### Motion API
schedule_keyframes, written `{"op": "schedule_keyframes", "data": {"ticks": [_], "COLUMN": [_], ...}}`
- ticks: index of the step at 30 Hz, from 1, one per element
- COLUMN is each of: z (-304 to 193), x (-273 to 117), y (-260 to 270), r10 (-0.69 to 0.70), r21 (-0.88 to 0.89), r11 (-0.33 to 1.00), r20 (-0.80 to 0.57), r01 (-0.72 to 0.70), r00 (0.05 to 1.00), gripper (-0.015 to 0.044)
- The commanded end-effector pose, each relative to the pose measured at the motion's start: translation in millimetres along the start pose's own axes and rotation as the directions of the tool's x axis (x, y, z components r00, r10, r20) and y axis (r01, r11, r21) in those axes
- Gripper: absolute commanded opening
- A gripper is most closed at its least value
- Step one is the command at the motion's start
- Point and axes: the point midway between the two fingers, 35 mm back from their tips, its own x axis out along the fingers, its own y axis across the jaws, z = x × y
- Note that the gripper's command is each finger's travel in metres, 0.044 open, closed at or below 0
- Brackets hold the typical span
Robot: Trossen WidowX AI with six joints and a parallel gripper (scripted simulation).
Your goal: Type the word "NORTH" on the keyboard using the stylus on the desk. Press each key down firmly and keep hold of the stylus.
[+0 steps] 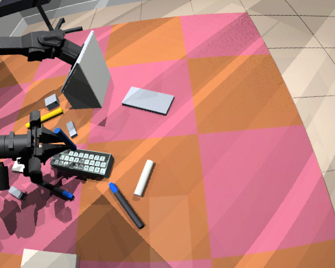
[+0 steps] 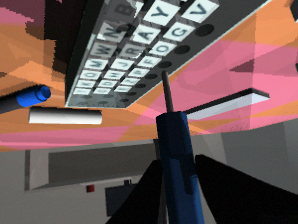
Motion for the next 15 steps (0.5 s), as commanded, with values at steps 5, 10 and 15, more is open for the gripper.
{"op": "schedule_keyframes", "data": {"ticks": [5,10,15], "z": [1.5,1.4,2.0], "x": [0.7,0.9,1.2], "y": [-0.5,-1.3,-1.3], "r10": [-0.003,-0.003,-0.003], "r21": [-0.005,-0.005,-0.005], "r11": [1.0,1.0,1.0], "r20": [0.006,0.006,0.006], "r01": [0.003,0.003,0.003], "r00": [1.0,1.0,1.0], "gripper": [0.0081,0.0081,0.0081]}}
